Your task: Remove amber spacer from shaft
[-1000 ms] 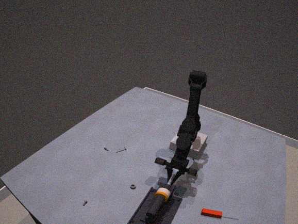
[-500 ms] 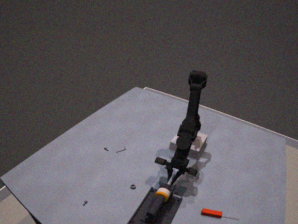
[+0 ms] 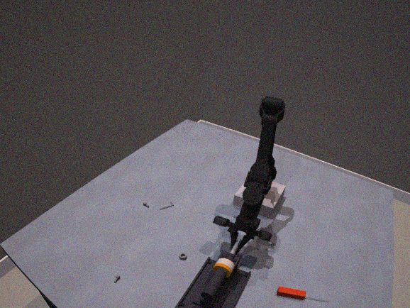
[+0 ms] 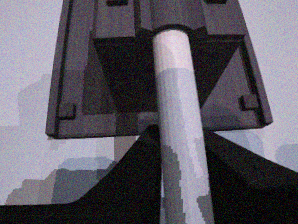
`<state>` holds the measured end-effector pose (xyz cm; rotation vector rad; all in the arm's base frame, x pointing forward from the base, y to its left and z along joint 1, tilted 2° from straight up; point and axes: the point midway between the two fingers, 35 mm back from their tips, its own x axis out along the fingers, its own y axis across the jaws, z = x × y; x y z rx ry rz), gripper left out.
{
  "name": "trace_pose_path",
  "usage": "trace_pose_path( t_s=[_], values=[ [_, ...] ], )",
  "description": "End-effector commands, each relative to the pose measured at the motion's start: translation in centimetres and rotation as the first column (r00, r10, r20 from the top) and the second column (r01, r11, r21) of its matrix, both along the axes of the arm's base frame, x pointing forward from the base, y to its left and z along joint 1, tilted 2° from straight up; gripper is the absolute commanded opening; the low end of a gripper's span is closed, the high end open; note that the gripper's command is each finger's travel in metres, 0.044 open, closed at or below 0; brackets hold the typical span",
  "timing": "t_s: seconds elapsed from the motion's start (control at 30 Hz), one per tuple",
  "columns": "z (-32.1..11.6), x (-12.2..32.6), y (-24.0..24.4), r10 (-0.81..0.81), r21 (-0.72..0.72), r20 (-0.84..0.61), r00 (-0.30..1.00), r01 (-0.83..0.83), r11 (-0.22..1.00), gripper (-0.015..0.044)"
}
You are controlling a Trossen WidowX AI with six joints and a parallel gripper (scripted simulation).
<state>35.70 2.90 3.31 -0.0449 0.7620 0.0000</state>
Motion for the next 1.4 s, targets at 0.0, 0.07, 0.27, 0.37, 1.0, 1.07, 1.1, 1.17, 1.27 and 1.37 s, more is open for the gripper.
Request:
trace_pose_path(
  t_s=[0.0,0.07,0.27,0.37,1.0,1.07,1.1,1.17,1.27,1.37],
  values=[
    [-0.02,-0.09,-0.02,-0.002,0.000,0.000,1.000,0.002,1.000,0.0000],
    [-0.03,-0.12,-0.02,-0.002,0.000,0.000,1.000,0.002,1.000,0.0000],
    [-0.03,-0.19,-0.02,-0.002,0.000,0.000,1.000,0.002,1.000,0.0000],
    [-0.03,-0.22,-0.02,-0.002,0.000,0.000,1.000,0.002,1.000,0.0000],
    [-0.04,-0.45,-0.02,-0.002,0.000,0.000,1.000,0.002,1.000,0.0000],
    [-0.04,-0.48,-0.02,-0.002,0.000,-0.001,1.000,0.002,1.000,0.0000],
    [-0.04,-0.49,-0.02,-0.002,0.000,-0.001,1.000,0.002,1.000,0.0000],
    [-0.04,-0.51,-0.02,-0.002,0.000,-0.001,1.000,0.002,1.000,0.0000],
    [-0.04,-0.55,-0.02,-0.002,0.000,-0.001,1.000,0.002,1.000,0.0000],
    [-0.04,-0.59,-0.02,-0.002,0.000,-0.001,1.000,0.002,1.000,0.0000]
  ],
)
